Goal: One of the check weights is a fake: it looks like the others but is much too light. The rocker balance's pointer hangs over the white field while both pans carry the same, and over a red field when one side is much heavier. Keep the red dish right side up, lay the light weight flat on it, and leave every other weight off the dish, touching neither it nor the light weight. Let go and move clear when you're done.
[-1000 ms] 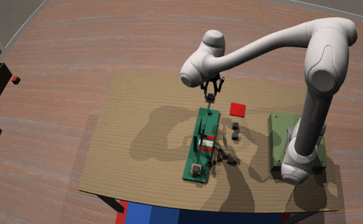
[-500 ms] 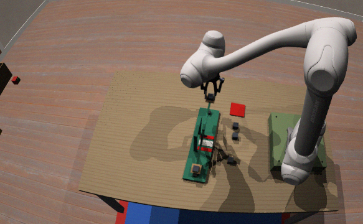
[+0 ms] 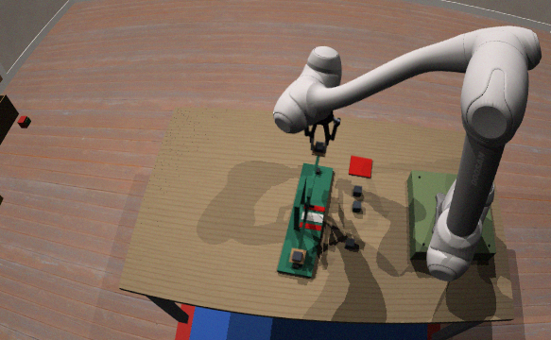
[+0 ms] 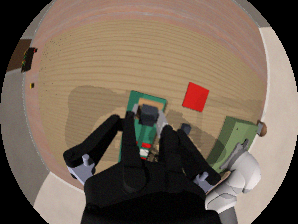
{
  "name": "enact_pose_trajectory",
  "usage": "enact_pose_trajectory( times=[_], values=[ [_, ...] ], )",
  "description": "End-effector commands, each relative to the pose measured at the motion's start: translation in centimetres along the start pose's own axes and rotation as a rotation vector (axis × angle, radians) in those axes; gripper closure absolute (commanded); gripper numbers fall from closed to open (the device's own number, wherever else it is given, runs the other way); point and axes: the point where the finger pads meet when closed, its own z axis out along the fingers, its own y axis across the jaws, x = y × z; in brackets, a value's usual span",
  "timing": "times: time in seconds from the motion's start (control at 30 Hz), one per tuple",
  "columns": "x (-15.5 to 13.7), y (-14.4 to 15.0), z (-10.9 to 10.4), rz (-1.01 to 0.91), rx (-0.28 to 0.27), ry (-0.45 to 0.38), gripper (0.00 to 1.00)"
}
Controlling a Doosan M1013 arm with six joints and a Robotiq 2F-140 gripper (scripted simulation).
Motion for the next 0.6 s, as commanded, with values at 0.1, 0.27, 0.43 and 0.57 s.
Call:
enact_pose_trajectory(
  times=[0.1,0.27,0.43,0.57],
  values=[
    [-0.14,-0.10,0.20,0.003,0.003,0.001,0.65],
    [-0.14,-0.10,0.20,0.003,0.003,0.001,0.65],
    [-0.14,-0.10,0.20,0.003,0.003,0.001,0.76],
    [-0.14,-0.10,0.20,0.003,0.003,0.001,0.76]
  ],
)
